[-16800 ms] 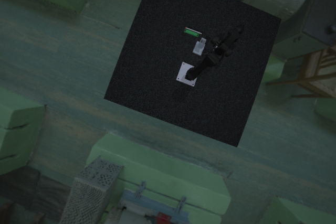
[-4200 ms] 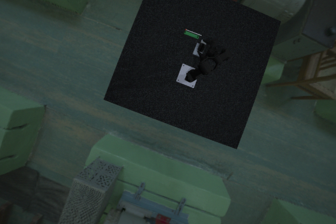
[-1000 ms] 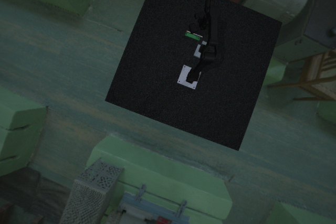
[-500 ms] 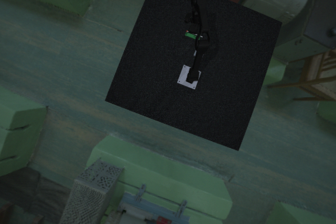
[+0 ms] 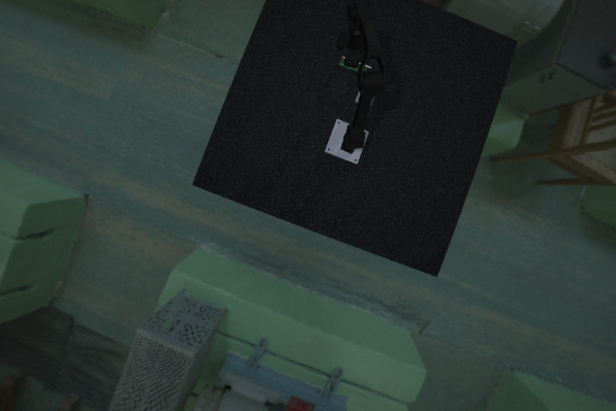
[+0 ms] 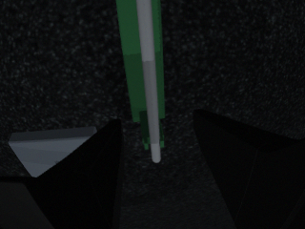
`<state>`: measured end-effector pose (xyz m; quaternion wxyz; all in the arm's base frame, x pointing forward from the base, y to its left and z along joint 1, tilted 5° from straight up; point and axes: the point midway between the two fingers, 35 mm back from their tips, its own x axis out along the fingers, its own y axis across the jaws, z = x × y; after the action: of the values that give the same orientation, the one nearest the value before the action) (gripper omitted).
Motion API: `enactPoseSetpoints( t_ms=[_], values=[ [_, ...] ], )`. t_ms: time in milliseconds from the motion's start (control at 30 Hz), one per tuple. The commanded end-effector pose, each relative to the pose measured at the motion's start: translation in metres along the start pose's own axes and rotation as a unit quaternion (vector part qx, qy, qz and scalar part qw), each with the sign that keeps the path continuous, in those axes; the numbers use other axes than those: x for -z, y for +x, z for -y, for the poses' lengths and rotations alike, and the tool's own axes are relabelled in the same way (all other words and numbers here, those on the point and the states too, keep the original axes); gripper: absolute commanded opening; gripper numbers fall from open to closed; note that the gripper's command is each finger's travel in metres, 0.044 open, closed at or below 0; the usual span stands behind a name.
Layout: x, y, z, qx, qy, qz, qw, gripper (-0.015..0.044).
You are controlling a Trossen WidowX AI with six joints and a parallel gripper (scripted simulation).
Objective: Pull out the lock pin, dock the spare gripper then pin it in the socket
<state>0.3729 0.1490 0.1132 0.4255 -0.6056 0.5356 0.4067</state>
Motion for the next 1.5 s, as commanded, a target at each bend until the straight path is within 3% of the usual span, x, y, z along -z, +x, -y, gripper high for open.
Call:
enactPoseSetpoints(
  t_ms=[0,1367,1467],
  values=[
    [-0.001,0.012,0.0,-0.004,-0.003,-0.004,1.0,0.018],
    [-0.013,0.067,0.0,-0.005,-0.004,-0.005,1.0,0.018],
    [-0.013,0.067,0.0,-0.005,-0.004,-0.005,1.0,0.0101]
  ],
)
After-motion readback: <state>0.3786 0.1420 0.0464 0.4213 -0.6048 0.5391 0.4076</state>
